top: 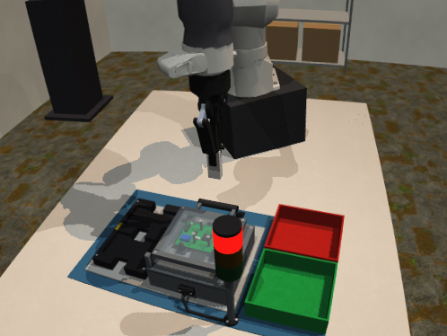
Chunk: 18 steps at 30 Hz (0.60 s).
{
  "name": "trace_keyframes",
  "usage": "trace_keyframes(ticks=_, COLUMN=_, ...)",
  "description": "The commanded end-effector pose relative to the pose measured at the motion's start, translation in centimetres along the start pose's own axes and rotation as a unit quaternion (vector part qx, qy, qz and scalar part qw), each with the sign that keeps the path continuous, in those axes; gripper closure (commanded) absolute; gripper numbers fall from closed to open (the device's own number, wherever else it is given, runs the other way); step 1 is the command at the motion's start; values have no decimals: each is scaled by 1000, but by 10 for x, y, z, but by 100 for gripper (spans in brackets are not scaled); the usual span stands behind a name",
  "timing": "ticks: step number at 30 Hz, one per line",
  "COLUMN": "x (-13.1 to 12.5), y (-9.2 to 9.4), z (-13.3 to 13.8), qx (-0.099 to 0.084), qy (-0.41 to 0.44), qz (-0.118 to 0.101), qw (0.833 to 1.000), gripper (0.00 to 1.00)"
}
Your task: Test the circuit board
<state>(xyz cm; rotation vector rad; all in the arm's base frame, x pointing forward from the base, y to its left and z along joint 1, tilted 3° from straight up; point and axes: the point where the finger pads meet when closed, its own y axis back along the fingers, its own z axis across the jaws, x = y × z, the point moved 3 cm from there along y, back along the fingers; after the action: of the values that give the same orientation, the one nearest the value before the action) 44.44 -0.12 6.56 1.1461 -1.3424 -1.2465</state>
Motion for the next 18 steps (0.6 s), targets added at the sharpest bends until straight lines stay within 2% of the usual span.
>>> trace_keyframes(ticks=1, x=0, y=1, z=2, qx=-2, qy=2, qz=0, qw=1000, gripper=100)
trace_keyframes(ticks=18, x=0, y=18, z=2, qx=-2, qy=2, qz=0, qw=1000, gripper=100)
